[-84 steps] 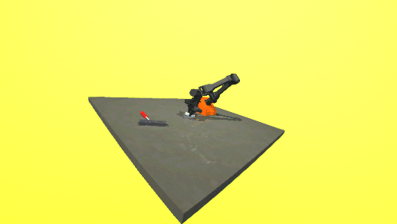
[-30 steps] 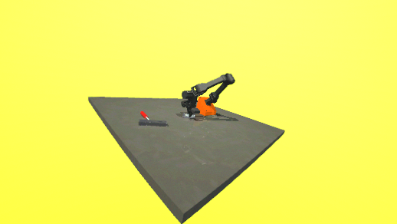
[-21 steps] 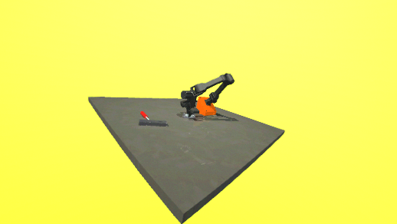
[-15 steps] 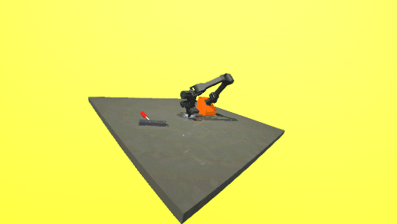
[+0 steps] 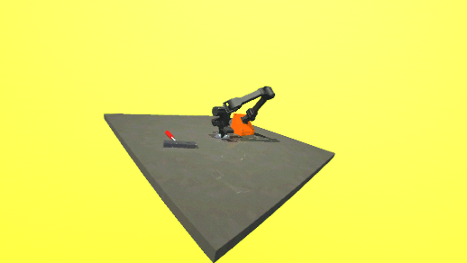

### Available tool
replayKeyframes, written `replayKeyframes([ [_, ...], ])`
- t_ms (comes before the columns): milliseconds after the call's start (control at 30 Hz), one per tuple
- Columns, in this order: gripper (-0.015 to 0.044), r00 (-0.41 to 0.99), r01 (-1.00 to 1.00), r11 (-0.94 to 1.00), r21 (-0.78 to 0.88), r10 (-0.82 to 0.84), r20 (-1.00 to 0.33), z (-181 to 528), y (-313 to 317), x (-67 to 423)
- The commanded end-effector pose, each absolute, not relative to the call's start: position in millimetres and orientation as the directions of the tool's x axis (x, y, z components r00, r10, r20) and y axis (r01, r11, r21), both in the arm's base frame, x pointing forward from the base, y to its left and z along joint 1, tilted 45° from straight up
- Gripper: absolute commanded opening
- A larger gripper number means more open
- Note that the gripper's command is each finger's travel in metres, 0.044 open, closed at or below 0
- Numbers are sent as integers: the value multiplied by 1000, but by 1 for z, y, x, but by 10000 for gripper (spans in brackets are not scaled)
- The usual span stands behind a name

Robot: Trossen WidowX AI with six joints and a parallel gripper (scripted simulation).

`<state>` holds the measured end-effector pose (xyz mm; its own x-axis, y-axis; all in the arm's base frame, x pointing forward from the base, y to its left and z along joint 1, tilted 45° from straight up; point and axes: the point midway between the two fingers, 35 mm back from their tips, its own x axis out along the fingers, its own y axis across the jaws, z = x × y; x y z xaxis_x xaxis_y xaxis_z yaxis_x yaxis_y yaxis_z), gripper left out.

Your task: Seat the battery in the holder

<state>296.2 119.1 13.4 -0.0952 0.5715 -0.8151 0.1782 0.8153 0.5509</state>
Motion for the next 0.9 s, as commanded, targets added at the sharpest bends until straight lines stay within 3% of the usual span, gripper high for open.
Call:
replayKeyframes([
  [0,108,-91,174,816,551,571,-816,15,118,297],
  [100,184,-91,174,816,551,571,-816,15,118,297],
  [600,184,-93,179,815,551,572,-815,24,108,297],
  [867,394,-94,180,817,548,568,-817,70,60,299],
])
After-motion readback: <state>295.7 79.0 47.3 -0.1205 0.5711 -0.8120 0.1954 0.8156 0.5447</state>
